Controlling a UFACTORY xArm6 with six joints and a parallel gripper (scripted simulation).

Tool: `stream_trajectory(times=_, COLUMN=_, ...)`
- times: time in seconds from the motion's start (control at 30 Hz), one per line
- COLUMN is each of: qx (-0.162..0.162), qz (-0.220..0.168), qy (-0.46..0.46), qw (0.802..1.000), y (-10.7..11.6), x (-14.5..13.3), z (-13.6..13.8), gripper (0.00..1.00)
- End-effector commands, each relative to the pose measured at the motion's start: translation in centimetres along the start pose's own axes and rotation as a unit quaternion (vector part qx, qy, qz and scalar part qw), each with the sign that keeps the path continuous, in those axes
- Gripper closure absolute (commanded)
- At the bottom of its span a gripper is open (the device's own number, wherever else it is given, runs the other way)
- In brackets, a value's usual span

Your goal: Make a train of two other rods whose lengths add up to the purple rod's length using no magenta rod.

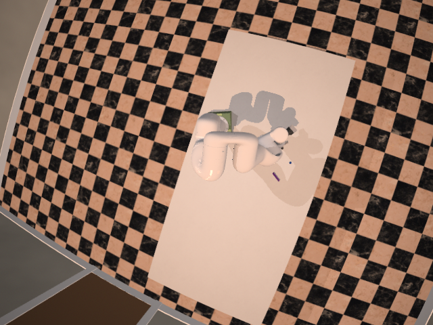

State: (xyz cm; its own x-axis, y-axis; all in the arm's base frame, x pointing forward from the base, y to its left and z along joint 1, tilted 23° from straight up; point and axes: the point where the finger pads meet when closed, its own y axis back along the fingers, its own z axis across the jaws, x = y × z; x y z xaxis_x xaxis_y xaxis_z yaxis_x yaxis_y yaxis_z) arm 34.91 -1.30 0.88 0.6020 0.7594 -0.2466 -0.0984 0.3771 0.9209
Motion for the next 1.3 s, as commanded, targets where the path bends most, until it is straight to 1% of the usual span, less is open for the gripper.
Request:
stream_trajectory(times=0.0, qx=-0.001, qz=0.001, qy=0.0, qw=1.0, y=0.08, x=0.08, z=0.09, gripper=0.76)
stream_trajectory(times=0.17, qx=-0.001, qz=0.001, qy=0.0, qw=1.0, y=0.08, x=0.08, z=0.09, gripper=0.76)
stream_trajectory(times=0.2, qx=-0.001, qz=0.001, qy=0.0, qw=1.0, y=0.08, x=0.08, z=0.09, gripper=0.96)
stream_trajectory(times=1.27, qx=-0.001, qz=0.001, qy=0.0, qw=1.0, y=0.08, x=0.08, z=0.09, gripper=0.96)
